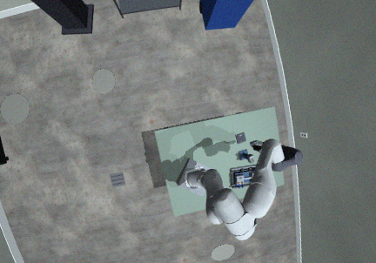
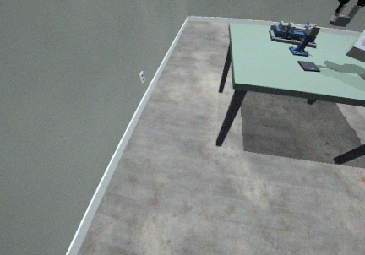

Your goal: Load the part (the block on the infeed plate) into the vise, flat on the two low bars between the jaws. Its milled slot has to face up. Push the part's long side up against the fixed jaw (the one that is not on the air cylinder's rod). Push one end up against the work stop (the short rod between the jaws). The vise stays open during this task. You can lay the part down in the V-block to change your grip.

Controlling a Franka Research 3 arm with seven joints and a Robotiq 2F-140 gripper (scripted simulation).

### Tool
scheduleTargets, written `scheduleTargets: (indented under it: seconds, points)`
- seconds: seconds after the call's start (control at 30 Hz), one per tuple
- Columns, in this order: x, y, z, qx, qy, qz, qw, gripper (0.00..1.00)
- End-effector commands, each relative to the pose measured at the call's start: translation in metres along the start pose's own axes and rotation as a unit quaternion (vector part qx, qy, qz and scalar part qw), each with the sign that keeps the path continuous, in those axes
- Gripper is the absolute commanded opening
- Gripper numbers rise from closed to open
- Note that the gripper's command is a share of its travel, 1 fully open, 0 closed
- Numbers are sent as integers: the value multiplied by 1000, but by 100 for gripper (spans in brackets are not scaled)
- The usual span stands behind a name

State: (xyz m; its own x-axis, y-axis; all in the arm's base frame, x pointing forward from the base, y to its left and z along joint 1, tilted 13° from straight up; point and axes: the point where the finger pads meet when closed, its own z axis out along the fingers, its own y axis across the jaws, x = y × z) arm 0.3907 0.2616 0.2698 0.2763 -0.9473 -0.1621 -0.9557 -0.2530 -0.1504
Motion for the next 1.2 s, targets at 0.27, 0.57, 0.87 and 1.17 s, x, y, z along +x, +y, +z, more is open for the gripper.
scheduleTargets:
  seconds: [0.27,0.57,0.87,1.17]
  points:
    - [0,-1,-2,2,0,2,1000,0]
    - [2,-1,-3,2,0,2,1000,0]
    - [11,-2,-4,2,0,4,1000,0]
    - [23,-2,-6,2,0,5,1000,0]
